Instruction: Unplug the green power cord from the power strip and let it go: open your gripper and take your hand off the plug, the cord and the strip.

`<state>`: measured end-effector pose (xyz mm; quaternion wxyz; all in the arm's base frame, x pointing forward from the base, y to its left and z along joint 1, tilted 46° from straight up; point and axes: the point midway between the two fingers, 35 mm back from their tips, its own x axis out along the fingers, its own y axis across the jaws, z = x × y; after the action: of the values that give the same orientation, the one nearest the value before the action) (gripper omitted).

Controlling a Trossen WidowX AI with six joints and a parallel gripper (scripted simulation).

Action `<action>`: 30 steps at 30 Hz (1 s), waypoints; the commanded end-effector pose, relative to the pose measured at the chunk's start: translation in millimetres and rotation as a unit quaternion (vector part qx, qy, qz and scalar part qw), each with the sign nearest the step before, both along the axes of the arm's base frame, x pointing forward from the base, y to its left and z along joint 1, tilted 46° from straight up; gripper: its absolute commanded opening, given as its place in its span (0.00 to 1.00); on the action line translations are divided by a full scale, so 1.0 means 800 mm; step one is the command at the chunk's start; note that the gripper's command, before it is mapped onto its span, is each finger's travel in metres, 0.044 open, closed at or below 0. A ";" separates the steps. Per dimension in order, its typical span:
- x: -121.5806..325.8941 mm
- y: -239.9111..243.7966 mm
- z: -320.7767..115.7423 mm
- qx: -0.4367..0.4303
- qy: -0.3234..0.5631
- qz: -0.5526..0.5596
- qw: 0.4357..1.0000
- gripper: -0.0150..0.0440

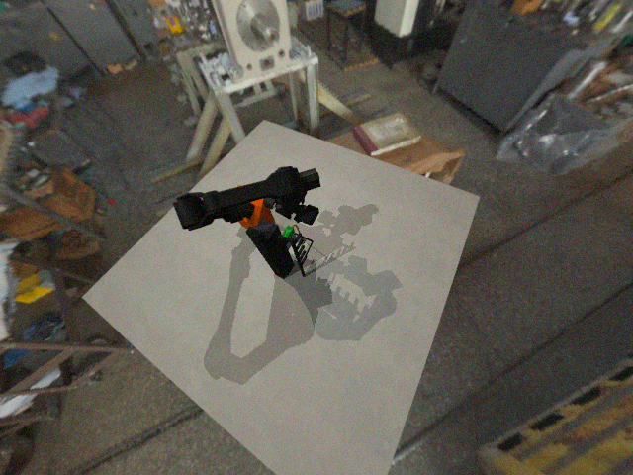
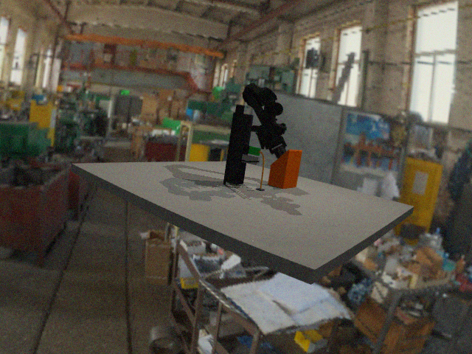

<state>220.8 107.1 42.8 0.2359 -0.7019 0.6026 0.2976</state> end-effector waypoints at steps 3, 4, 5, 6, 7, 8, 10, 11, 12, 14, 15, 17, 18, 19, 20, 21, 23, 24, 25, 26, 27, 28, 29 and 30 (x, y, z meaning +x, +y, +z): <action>0.002 -0.007 0.007 -0.003 -0.002 -0.001 1.000 0.53; 0.002 -0.009 0.009 -0.003 -0.002 -0.001 1.000 0.53; 0.002 -0.010 0.010 -0.003 -0.002 -0.001 1.000 0.53; 0.003 -0.011 0.012 -0.003 -0.002 -0.001 1.000 0.53; 0.003 -0.013 0.013 -0.003 -0.002 -0.001 1.000 0.53; 0.003 -0.014 0.014 -0.003 -0.002 -0.001 1.000 0.53; 0.004 -0.017 0.017 -0.003 -0.002 -0.001 1.000 0.53; 0.004 -0.018 0.019 -0.003 -0.002 -0.001 1.000 0.53; 0.004 -0.020 0.020 -0.003 -0.002 -0.001 1.000 0.53; 0.005 -0.023 0.023 -0.003 -0.002 -0.001 1.000 0.53; 0.005 -0.024 0.025 -0.003 -0.002 -0.001 1.000 0.53; 0.005 -0.027 0.027 -0.004 -0.002 -0.001 1.000 0.53; 0.006 -0.028 0.029 -0.004 -0.002 -0.001 1.000 0.53; 0.006 -0.030 0.030 -0.004 -0.002 -0.001 1.000 0.53; 0.006 -0.031 0.032 -0.004 -0.002 -0.001 1.000 0.53; 0.006 -0.033 0.033 -0.004 -0.002 -0.001 1.000 0.53; 0.006 -0.035 0.036 -0.004 -0.002 -0.001 1.000 0.53; 0.006 -0.036 0.036 -0.004 -0.002 -0.001 1.000 0.53; 0.006 -0.036 0.037 -0.004 -0.002 -0.001 1.000 0.53; 0.006 -0.036 0.037 -0.004 -0.002 -0.001 1.000 0.53; 0.006 -0.036 0.036 -0.004 -0.002 -0.001 1.000 0.53; 0.006 -0.037 0.036 -0.004 -0.002 -0.001 1.000 0.53; 0.007 -0.037 0.035 -0.004 -0.002 -0.001 1.000 0.53; 0.007 -0.038 0.035 -0.004 -0.002 -0.001 1.000 0.53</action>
<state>226.3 79.1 71.1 0.2370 -0.7014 0.6046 0.2938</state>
